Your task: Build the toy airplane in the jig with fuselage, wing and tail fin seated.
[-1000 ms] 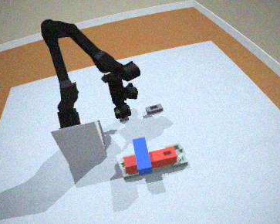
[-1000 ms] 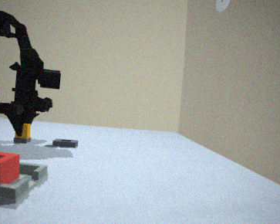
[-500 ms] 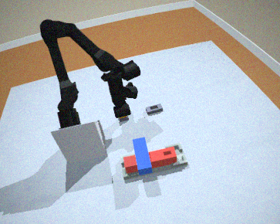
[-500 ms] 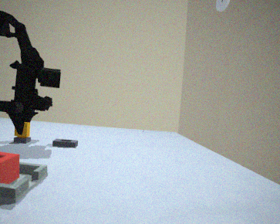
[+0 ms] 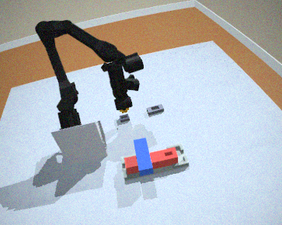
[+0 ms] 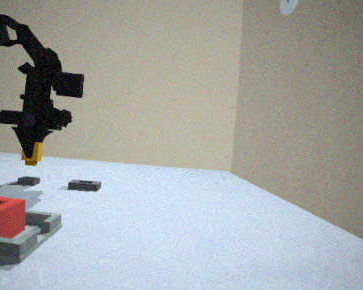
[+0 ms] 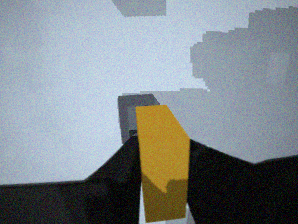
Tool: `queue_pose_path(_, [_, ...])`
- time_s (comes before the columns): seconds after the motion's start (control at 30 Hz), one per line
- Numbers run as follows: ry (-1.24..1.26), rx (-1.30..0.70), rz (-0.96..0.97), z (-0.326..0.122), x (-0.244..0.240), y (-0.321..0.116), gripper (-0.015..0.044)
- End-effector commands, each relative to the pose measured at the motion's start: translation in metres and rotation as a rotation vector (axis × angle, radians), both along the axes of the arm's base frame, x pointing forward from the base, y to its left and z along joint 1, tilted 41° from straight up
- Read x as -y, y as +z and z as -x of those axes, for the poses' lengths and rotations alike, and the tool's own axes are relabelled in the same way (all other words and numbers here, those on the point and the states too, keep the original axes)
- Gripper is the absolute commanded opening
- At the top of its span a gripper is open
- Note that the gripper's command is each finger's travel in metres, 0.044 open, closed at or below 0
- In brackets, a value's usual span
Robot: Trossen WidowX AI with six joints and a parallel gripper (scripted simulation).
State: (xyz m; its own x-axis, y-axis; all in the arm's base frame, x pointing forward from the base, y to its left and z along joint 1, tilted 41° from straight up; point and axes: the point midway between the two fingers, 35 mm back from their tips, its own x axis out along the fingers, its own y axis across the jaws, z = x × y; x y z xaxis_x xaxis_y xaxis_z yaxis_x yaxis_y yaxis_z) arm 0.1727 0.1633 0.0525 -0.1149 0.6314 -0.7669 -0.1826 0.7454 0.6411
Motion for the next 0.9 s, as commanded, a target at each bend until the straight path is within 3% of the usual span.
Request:
queue_pose_path(0.0, [0.003, 0.003, -0.004, -0.002, 0.006, 0.008, 0.0])
queue_pose_path(0.87, [-0.008, -0.005, -0.025, -0.002, 0.055, 0.068, 0.0])
